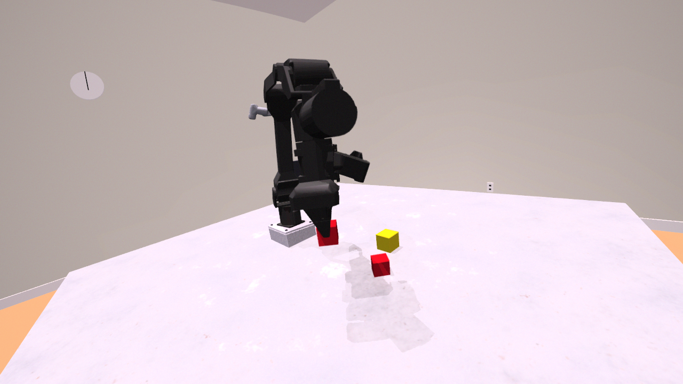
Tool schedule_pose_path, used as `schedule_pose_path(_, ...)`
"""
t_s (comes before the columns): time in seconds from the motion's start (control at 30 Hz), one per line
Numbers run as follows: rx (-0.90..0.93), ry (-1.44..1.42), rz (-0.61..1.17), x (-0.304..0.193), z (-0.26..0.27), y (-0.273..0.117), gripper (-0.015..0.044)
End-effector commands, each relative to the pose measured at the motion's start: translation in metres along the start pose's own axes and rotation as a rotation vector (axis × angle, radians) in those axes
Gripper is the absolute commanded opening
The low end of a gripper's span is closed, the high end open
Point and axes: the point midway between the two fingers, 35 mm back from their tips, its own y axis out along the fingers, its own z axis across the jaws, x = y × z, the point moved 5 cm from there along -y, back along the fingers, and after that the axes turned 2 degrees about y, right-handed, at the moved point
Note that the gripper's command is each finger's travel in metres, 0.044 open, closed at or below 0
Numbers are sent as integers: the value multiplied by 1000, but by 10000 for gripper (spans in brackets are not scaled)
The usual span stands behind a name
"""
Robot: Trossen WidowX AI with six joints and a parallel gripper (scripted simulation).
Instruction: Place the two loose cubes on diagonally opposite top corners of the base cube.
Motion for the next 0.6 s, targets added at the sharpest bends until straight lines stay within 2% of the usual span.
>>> schedule_pose_path(0.0, -2, -2, -4, 9, 8, 1, 105)
schedule_pose_path(0.57, -1, -2, -7, 47, 46, 11, 105)
